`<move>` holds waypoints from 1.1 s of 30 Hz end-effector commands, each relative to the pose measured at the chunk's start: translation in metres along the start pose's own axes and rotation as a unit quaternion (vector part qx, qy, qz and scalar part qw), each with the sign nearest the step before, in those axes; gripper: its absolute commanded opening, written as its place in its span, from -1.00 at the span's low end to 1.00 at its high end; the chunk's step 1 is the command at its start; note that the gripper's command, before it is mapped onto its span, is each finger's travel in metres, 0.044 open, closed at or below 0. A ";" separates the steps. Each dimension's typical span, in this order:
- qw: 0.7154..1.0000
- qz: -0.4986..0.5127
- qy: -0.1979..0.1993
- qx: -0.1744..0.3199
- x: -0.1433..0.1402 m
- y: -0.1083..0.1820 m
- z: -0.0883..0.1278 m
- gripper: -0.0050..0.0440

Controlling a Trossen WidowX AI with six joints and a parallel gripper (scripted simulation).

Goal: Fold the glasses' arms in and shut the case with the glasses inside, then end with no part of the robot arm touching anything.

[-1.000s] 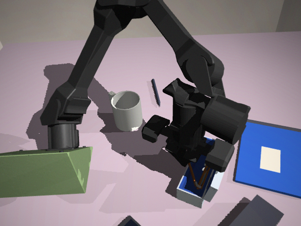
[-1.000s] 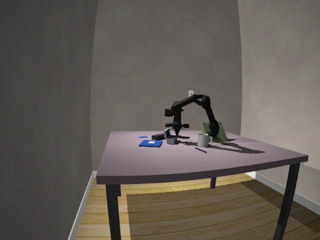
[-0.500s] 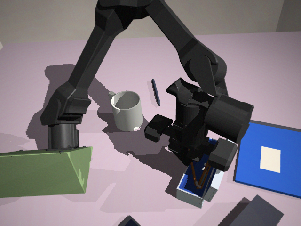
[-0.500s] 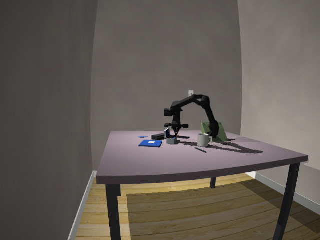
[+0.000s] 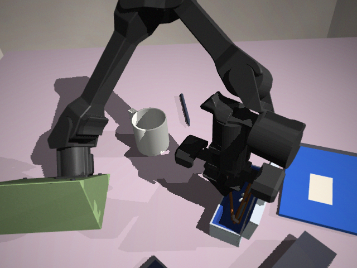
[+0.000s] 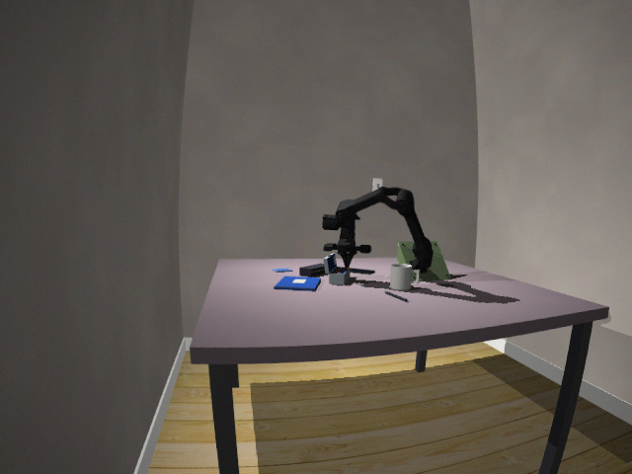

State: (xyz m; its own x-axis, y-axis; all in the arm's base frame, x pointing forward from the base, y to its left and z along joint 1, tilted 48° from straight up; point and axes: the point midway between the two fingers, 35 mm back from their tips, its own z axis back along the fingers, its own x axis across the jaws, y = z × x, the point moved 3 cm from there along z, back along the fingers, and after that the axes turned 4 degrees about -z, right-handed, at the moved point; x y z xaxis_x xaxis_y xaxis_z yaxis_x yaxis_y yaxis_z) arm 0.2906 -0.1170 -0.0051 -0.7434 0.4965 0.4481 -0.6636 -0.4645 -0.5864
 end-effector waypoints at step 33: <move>1.000 0.002 0.003 -0.002 -0.037 0.021 0.029 -0.80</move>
State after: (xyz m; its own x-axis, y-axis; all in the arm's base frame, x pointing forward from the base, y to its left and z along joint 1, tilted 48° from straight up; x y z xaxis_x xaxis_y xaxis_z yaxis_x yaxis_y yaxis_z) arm 0.3070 -0.1547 -0.0071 -0.7507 0.4991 0.4329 -0.6539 -0.4679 -0.5945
